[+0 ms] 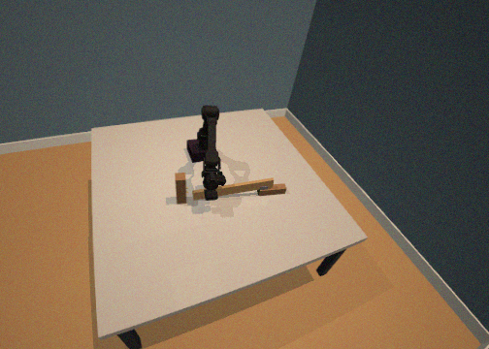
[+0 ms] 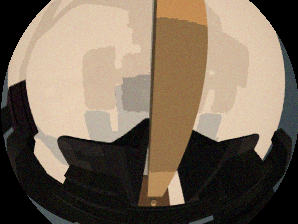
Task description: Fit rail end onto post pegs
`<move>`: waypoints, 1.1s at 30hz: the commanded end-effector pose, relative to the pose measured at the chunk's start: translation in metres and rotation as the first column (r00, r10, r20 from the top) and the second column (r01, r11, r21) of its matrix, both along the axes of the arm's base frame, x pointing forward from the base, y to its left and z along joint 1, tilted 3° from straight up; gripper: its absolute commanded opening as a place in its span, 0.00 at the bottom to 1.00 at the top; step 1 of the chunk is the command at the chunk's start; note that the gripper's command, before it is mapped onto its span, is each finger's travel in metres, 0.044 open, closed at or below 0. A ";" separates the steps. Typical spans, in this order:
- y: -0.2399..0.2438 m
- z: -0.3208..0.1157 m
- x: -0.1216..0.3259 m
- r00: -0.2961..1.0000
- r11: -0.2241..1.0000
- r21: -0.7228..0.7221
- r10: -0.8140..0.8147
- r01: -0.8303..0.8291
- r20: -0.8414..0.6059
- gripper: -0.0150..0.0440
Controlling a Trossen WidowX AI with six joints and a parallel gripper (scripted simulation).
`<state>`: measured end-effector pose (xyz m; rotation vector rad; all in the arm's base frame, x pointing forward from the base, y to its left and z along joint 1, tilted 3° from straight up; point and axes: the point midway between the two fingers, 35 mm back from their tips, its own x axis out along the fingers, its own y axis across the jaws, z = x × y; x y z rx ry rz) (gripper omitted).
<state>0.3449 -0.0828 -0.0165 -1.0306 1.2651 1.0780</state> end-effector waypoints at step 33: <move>0.000 0.010 0.001 1.000 1.000 -0.004 -0.004 0.004 -0.001 0.25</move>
